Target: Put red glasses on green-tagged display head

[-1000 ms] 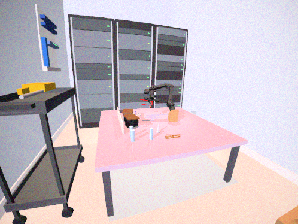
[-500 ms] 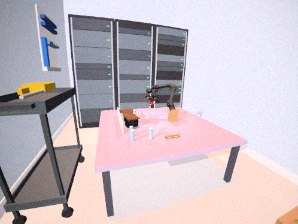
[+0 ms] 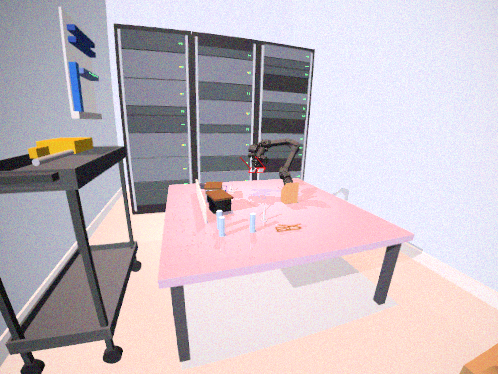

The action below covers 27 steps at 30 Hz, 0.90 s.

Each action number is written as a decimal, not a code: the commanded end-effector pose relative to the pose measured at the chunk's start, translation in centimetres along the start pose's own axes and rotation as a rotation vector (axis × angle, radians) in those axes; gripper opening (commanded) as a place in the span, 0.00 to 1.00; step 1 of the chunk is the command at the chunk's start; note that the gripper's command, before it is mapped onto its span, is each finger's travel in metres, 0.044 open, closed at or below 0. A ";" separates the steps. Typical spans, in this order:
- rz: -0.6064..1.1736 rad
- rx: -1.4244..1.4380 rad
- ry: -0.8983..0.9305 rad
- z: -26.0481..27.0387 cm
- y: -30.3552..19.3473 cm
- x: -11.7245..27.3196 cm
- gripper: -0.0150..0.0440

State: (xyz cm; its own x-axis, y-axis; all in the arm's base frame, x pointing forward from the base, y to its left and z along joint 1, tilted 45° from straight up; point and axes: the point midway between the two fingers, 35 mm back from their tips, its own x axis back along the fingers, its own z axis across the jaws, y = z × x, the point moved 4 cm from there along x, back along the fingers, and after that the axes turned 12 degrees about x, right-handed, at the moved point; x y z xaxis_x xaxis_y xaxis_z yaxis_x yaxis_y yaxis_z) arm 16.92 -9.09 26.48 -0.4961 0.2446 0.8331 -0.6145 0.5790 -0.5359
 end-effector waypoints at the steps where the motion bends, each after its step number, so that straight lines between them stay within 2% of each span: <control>1: 0.039 0.101 -0.018 0.2 0.0 1.0 0.25; 27: 0.035 0.099 -0.014 0.3 0.1 0.9 0.25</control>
State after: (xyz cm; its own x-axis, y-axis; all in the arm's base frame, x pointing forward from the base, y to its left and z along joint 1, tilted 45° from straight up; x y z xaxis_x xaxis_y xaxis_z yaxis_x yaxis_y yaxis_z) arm 16.25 -9.01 27.20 -0.5287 0.2514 0.8108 -0.6555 0.4860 -0.5781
